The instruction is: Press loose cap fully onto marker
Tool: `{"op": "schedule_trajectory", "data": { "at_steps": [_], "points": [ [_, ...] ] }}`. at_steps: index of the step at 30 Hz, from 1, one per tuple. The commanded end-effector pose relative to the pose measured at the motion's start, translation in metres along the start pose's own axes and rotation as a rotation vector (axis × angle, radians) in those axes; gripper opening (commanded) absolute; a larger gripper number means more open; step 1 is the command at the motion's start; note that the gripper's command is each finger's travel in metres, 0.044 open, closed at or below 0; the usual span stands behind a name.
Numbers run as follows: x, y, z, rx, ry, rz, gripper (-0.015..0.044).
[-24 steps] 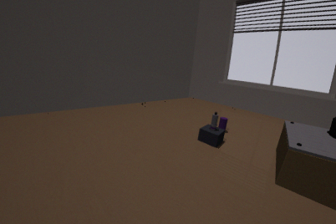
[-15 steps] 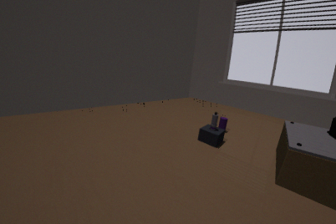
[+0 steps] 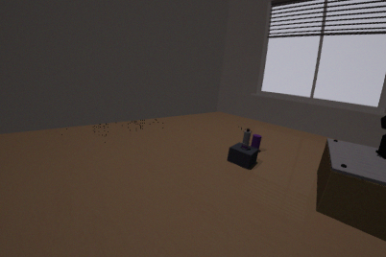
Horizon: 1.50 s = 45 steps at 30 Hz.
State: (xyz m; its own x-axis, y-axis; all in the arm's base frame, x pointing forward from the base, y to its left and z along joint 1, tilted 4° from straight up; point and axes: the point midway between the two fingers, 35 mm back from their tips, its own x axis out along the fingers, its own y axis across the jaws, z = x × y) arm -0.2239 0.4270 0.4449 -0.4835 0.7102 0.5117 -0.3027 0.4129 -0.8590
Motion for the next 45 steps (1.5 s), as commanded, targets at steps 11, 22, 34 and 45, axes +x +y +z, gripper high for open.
{"op": "schedule_trajectory", "data": {
  "at_steps": [11, 22, 34, 45],
  "points": [
    [-0.08, 0.035, -0.209, 0.02, 0.467, 0.278, 0.0248],
    [-0.215, 0.036, -0.349, 0.085, 0.907, 0.457, 0.0248],
    [-0.415, 0.008, -0.426, 0.257, 1.427, 0.555, 0.0248],
    [-0.608, -0.029, -0.404, 0.524, 1.916, 0.523, 0.0248]
  ]
}}
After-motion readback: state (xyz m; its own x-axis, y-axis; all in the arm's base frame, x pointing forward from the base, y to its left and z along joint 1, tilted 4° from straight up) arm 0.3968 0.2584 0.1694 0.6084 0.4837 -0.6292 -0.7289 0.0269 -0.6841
